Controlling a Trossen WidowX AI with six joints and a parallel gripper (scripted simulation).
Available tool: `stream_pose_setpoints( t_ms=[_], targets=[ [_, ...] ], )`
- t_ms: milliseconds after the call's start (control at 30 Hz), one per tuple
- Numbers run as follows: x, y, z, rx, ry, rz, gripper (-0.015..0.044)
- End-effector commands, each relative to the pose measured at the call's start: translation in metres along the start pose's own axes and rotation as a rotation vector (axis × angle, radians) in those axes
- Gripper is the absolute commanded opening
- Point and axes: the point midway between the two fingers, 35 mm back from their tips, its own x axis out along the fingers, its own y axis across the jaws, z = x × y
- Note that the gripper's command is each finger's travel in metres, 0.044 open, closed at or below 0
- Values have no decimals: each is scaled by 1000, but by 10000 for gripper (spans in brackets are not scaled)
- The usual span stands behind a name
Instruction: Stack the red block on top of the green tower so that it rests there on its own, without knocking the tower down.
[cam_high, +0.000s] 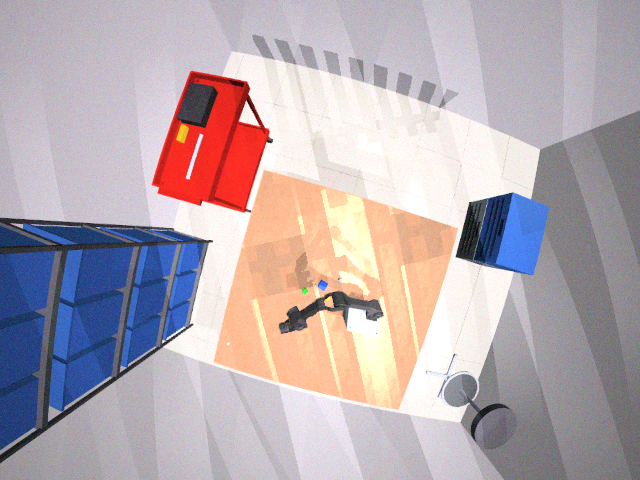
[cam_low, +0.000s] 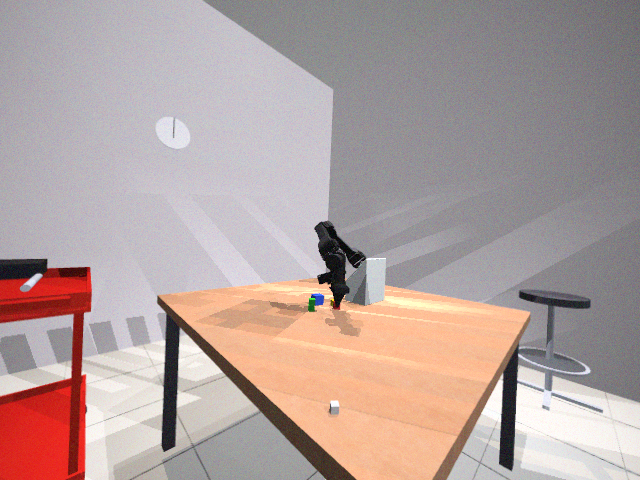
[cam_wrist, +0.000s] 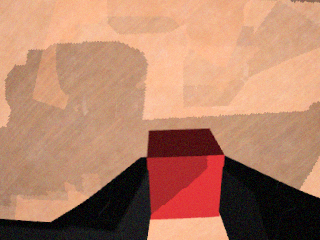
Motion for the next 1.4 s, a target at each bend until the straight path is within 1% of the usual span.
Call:
stream_pose_setpoints(
  t_ms=[0,133,400,733,1233,1367],
  targets=[
    [-25,1,1,7,1,5,0],
    [-48,1,1,7,2,6,0],
    [-80,1,1,7,3,7,0],
    [-81,-1,4,7,4,7,0],
    [-81,-70,83,6,1,5,0],
    [-80,-88,97,6,-1,1,0]
  ],
)
